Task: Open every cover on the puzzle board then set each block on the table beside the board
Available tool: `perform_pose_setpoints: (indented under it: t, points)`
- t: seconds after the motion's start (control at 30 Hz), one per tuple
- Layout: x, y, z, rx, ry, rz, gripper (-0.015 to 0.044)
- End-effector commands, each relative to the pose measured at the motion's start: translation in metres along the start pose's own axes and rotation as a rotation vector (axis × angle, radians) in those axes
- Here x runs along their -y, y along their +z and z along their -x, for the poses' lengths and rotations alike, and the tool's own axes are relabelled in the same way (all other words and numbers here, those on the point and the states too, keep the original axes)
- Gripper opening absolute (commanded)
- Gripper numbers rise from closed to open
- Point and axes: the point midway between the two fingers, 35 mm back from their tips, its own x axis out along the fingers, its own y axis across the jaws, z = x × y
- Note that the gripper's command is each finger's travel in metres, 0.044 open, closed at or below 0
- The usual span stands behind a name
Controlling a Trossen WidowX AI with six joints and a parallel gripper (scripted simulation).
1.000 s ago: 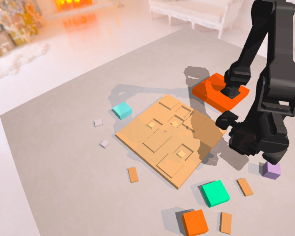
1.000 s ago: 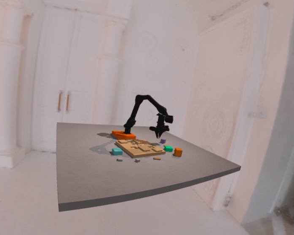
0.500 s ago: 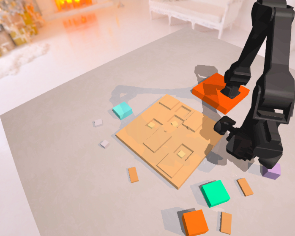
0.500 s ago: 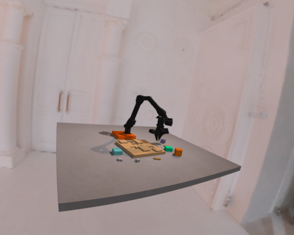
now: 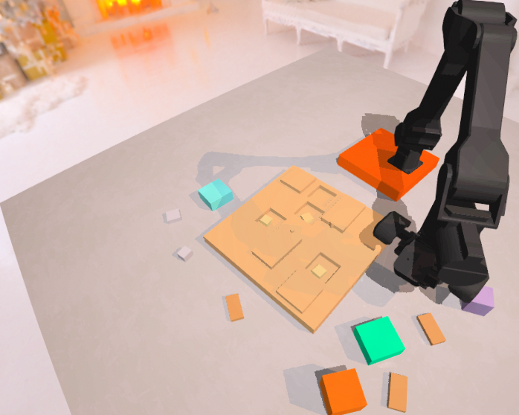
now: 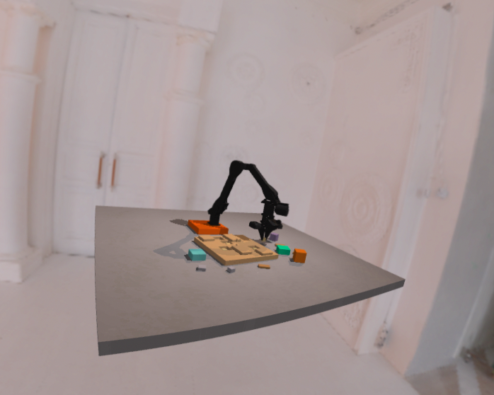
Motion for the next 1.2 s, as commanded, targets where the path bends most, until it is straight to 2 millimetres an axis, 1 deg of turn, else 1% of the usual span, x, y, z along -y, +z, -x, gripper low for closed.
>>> perform_pose_setpoints:
  t: [0.0, 0.1, 0.3, 0.33, 0.73, 0.77, 1.17]
  points:
    - [0.002, -0.003, -0.01, -0.011, -0.005, -0.004, 0.008]
    - [0.002, -0.004, -0.014, -0.011, -0.005, -0.004, 0.008]
    - [0.002, -0.004, -0.014, -0.011, -0.005, -0.004, 0.008]
    - [0.002, -0.002, -0.011, -0.004, -0.003, 0.0, 0.0106]
    - [0.002, -0.002, -0.011, -0.004, -0.003, 0.0, 0.0421]
    - [0.001, -0.002, -0.009, -0.004, -0.003, 0.0, 0.044]
    - [0.0, 0.0, 0.028, -0.008, -0.004, -0.002, 0.044]
